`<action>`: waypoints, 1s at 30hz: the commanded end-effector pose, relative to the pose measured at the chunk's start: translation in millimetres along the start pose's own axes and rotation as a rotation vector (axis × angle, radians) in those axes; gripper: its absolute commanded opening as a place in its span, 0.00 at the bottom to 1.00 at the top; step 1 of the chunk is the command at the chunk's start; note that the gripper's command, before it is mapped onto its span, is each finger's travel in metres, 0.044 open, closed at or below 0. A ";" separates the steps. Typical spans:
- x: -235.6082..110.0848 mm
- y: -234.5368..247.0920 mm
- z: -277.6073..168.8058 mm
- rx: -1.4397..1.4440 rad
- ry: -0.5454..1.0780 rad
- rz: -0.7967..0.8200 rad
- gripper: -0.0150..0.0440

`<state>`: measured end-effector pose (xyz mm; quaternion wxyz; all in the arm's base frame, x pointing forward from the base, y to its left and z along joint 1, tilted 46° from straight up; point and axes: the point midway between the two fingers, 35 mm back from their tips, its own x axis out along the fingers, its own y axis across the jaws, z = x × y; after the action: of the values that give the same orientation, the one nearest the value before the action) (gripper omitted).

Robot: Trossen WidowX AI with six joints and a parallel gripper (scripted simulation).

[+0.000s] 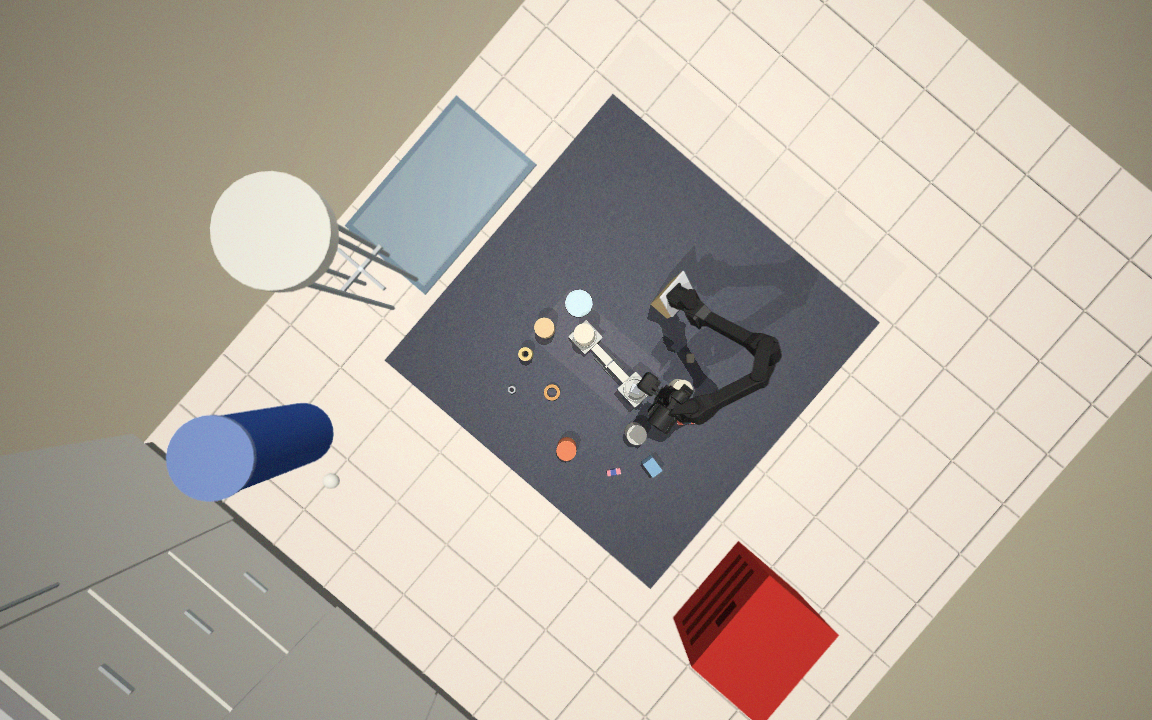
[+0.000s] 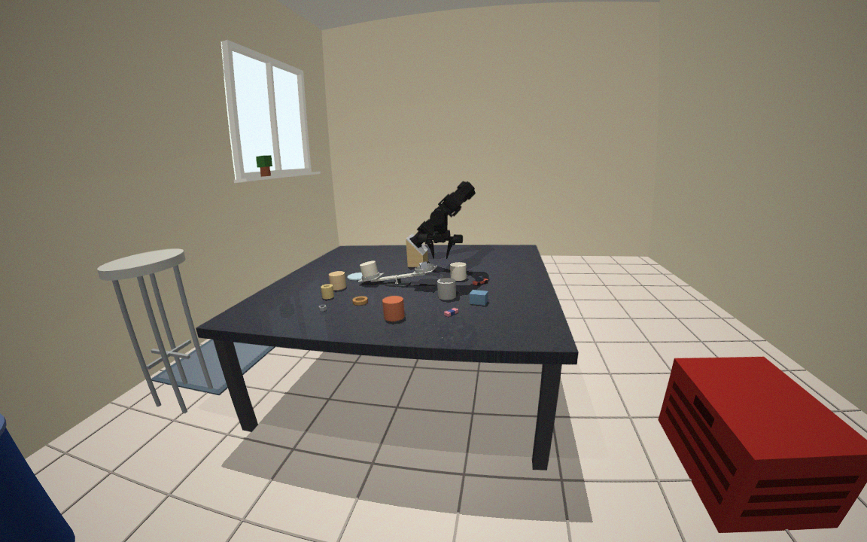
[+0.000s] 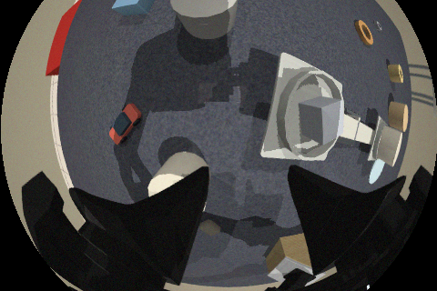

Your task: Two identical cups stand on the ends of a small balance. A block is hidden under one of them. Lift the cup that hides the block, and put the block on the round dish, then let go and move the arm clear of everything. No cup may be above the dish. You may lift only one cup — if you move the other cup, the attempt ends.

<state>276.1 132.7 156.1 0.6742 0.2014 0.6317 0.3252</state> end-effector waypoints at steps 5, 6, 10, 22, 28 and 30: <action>-2.9 -12.1 8.6 0.255 0.012 0.006 0.69; -3.3 -13.9 9.6 0.290 0.013 0.006 0.69; -5.1 -21.1 13.6 0.428 0.019 0.007 0.69; -10.7 -43.6 24.3 0.844 0.037 0.009 0.69; -13.6 -55.4 28.9 1.052 0.048 0.010 0.69; -14.6 -59.4 30.4 1.122 0.052 0.011 0.69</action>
<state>313.6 88.1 131.8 0.4706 0.5046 0.7234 -0.0254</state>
